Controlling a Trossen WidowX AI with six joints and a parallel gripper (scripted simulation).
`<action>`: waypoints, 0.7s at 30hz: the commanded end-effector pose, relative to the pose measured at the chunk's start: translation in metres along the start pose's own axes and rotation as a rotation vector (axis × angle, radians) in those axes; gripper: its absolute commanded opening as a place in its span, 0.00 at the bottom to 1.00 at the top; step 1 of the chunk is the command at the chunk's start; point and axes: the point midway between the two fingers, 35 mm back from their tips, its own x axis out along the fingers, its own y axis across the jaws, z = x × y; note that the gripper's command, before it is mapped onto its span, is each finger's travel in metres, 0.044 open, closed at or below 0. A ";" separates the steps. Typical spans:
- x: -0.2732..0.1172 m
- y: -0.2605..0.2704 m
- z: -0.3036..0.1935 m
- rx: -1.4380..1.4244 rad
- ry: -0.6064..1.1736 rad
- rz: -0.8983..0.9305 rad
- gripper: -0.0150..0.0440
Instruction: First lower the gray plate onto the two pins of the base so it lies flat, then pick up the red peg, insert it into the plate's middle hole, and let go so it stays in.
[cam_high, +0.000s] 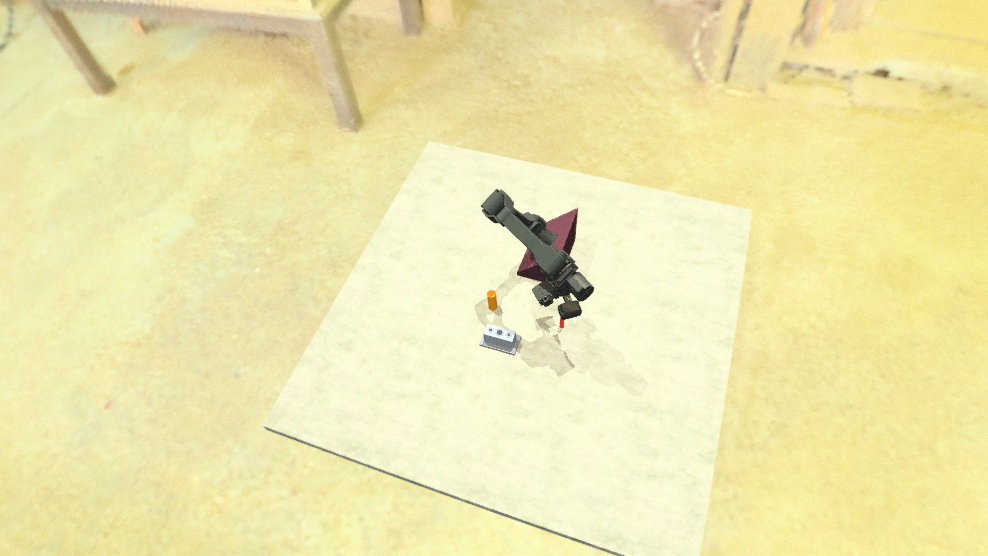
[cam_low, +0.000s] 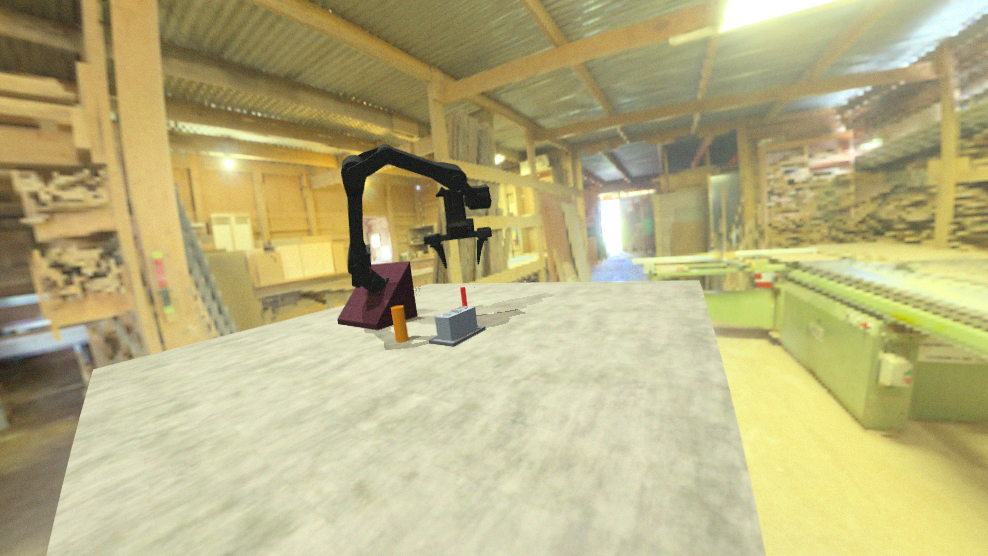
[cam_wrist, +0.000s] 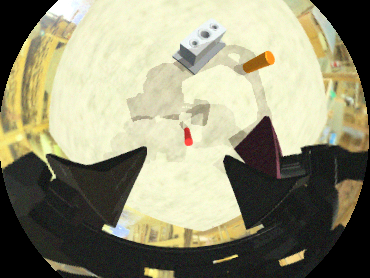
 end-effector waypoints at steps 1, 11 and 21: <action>0.005 -0.008 -0.009 0.157 0.004 -0.016 1.00; 0.023 -0.008 -0.009 0.158 0.004 -0.016 1.00; 0.046 -0.008 -0.010 0.158 0.003 -0.016 1.00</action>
